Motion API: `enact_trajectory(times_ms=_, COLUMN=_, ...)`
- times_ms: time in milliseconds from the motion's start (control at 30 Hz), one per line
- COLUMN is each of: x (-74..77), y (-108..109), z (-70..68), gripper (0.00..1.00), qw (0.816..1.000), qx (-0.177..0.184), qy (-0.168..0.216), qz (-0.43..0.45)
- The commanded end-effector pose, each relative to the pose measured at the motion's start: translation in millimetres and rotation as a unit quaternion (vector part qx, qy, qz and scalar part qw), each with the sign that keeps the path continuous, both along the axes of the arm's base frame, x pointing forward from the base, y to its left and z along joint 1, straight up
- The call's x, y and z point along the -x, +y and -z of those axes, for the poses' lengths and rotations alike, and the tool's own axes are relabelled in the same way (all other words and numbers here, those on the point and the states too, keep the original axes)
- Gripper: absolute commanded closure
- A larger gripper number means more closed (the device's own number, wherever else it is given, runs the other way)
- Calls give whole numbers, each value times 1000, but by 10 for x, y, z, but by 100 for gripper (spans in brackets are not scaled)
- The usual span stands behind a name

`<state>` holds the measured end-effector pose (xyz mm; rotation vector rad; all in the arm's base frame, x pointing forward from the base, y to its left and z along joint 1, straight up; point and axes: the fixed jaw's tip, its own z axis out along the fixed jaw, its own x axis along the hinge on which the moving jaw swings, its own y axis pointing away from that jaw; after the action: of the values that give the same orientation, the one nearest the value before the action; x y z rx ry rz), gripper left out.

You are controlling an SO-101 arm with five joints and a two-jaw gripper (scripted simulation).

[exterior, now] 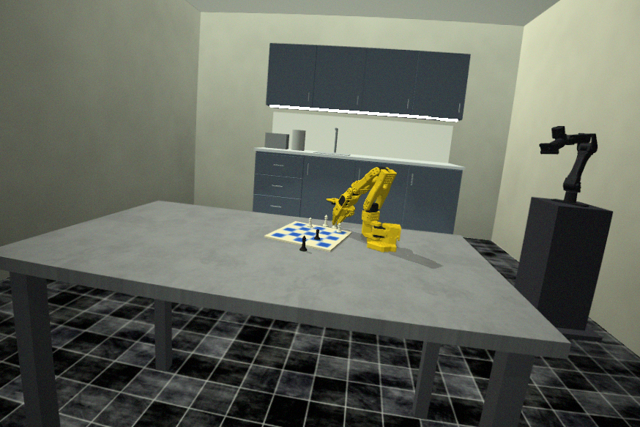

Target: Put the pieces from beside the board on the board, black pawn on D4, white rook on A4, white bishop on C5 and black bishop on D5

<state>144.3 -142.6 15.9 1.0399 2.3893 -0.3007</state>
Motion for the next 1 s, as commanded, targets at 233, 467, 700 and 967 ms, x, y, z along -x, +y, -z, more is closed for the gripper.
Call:
enact_trajectory(times_ms=233, x=41, y=18, z=37, gripper=100, qw=1000, qx=-7, qy=9, qz=2)
enact_trajectory(times_ms=467, x=50, y=9, z=-30, gripper=100, qw=1000, qx=-6, qy=10, qz=3)
enact_trajectory(times_ms=700, x=54, y=6, z=-113, gripper=100, qw=1000, qx=-6, qy=10, qz=3)
enact_trajectory(times_ms=967, x=56, y=9, z=-273, gripper=100, qw=1000, qx=-6, qy=10, qz=3)
